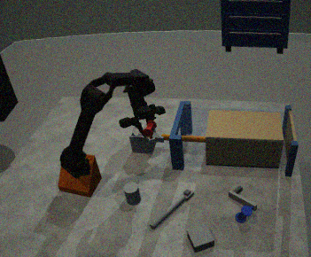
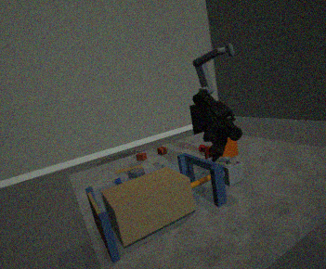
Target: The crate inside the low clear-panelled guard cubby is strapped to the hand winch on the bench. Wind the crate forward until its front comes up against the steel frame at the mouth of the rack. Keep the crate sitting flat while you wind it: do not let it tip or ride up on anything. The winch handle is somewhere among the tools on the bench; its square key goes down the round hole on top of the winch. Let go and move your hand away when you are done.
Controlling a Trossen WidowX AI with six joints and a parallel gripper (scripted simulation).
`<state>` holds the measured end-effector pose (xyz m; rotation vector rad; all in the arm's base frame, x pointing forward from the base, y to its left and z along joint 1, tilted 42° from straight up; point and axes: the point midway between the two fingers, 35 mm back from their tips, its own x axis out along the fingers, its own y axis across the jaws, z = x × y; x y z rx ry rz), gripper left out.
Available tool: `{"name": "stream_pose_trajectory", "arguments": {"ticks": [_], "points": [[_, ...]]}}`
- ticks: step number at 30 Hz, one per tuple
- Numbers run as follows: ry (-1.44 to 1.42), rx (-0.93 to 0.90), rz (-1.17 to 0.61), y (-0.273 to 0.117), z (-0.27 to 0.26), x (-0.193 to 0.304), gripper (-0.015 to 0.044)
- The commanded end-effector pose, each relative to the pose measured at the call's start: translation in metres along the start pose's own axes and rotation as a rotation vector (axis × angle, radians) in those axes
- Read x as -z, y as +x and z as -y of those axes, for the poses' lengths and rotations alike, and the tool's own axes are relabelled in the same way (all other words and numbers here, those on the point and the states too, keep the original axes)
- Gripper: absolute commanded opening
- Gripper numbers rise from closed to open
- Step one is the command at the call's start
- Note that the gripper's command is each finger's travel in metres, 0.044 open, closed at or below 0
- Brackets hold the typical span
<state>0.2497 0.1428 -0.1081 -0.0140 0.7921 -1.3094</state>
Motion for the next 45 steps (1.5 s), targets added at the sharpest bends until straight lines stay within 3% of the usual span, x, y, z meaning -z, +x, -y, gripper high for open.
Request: {"name": "stream_pose_trajectory", "arguments": {"ticks": [1, 28, 45], "points": [[-0.004, -0.003, 0.003, 0.0009, -0.0005, 0.0000, 0.0000], [-0.002, -0.001, 0.000, 0.0037, -0.0002, 0.0012, 0.0000], [0.140, 0.060, 0.002, 0.0102, 0.0079, 0.0046, 0.0000]]}}
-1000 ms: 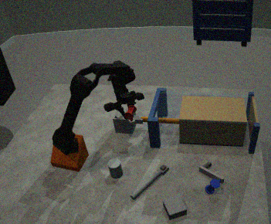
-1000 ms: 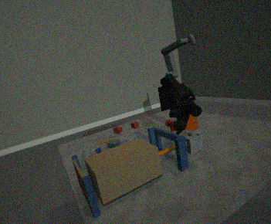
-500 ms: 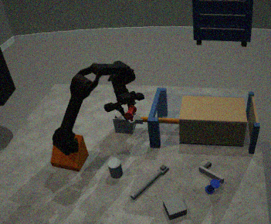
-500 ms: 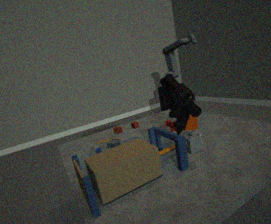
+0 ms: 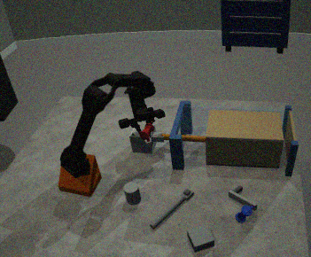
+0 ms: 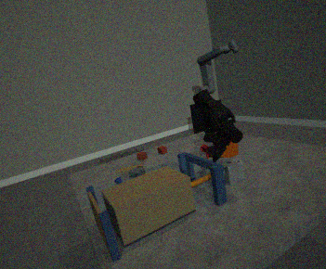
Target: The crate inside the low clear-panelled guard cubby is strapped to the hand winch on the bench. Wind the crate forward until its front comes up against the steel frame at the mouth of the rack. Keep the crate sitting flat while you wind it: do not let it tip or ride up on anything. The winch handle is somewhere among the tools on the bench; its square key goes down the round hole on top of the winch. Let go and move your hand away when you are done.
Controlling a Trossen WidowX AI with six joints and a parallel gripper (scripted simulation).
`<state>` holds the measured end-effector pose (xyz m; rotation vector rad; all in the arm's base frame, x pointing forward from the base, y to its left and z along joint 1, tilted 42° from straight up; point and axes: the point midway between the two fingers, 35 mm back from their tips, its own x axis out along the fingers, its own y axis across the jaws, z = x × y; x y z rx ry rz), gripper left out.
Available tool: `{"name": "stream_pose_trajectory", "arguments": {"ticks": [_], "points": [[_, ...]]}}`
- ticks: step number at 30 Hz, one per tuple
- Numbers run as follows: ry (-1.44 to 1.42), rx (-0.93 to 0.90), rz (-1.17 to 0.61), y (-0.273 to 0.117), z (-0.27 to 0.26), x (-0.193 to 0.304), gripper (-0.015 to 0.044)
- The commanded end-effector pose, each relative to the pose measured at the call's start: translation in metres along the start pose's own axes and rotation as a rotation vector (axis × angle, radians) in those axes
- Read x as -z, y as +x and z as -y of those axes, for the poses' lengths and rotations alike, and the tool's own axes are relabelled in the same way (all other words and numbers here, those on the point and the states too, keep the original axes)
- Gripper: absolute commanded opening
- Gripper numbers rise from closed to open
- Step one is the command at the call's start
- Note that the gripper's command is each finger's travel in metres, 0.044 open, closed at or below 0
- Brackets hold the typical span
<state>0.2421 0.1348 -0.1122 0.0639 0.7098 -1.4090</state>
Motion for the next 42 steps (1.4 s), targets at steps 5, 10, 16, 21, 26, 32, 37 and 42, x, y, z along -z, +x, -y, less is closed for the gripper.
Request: {"name": "stream_pose_trajectory", "arguments": {"ticks": [5, 10, 16, 21, 26, 32, 37, 42], "points": [[0.004, 0.001, 0.000, 0.0036, 0.0003, 0.0017, 0.0000], [-0.026, -0.012, 0.000, 0.0071, -0.0015, 0.0032, 0.0000], [-0.025, -0.012, 0.000, 0.0084, -0.0008, 0.0039, 0.0000], [0.012, 0.005, 0.000, 0.0091, 0.0019, 0.0043, 0.0000], [0.015, 0.006, 0.000, 0.0092, 0.0022, 0.0043, 0.0000], [0.061, 0.026, -0.001, 0.0092, 0.0045, 0.0044, 0.0000], [0.062, 0.026, -0.001, 0.0094, 0.0044, 0.0044, 0.0000], [0.029, 0.012, -0.001, 0.0095, 0.0026, 0.0044, 0.0000]]}}
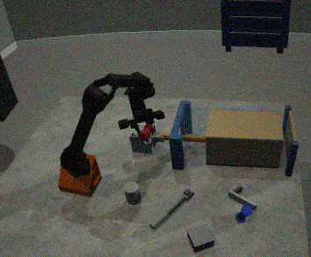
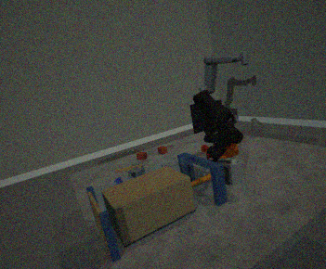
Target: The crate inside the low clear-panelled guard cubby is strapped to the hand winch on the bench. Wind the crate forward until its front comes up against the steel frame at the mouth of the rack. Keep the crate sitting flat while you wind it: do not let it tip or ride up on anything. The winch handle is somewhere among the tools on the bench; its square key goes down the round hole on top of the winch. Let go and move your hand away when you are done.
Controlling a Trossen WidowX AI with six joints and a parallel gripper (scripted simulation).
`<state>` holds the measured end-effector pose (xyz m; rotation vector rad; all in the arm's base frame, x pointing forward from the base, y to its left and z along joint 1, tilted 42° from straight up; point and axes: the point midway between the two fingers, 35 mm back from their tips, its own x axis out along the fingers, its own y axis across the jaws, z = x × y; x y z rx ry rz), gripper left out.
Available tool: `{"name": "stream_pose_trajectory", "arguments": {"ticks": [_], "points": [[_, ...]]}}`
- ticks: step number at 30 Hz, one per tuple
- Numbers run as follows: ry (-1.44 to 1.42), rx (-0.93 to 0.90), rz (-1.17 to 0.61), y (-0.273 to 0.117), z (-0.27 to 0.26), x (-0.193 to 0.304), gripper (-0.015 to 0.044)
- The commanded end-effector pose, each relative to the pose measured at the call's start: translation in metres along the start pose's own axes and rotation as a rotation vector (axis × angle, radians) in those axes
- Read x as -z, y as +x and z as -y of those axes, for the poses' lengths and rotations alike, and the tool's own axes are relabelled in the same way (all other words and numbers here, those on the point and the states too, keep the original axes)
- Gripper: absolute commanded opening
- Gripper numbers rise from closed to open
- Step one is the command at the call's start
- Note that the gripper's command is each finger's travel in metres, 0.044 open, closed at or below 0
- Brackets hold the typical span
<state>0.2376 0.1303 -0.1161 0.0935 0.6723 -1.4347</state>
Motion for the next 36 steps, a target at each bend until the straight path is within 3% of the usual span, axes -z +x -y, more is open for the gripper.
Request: {"name": "stream_pose_trajectory", "arguments": {"ticks": [1, 36], "points": [[-0.036, -0.005, -0.007, 0.0036, -0.0019, 0.0015, 0.0000], [-0.027, -0.001, -0.006, 0.0034, -0.0010, 0.0014, 0.0000]]}}
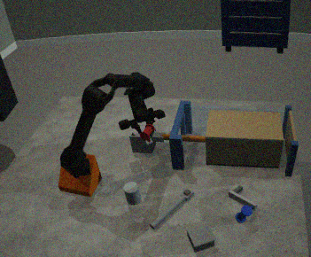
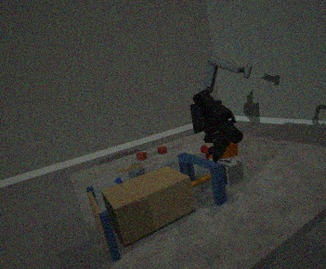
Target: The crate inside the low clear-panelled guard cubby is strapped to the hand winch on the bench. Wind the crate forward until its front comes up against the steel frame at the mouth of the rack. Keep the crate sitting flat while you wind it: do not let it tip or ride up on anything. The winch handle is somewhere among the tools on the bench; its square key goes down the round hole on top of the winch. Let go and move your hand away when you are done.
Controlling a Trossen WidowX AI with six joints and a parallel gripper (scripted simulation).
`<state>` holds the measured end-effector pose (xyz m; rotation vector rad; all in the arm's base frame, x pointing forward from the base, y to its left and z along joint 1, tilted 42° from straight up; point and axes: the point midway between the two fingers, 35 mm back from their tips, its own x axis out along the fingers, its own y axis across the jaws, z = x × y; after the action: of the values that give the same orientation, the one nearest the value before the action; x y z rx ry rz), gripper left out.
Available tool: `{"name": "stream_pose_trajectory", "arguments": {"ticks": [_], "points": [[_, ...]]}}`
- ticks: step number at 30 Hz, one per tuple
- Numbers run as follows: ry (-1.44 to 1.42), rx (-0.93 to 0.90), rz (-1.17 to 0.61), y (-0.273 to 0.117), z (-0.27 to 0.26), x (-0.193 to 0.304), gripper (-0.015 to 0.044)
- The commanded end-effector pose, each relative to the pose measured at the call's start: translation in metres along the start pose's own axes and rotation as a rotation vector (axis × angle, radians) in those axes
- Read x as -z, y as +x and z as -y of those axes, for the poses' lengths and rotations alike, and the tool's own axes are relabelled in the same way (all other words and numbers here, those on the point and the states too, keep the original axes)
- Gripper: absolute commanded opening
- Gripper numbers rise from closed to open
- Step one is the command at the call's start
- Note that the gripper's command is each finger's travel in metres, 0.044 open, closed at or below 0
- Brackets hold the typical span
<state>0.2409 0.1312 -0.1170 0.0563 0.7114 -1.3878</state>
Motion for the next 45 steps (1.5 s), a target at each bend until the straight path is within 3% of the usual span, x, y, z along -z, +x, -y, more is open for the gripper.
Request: {"name": "stream_pose_trajectory", "arguments": {"ticks": [1, 45], "points": [[0.041, 0.029, -0.006, 0.0038, 0.0030, 0.0017, 0.0000], [0.055, 0.036, -0.006, 0.0041, 0.0037, 0.0017, 0.0000]]}}
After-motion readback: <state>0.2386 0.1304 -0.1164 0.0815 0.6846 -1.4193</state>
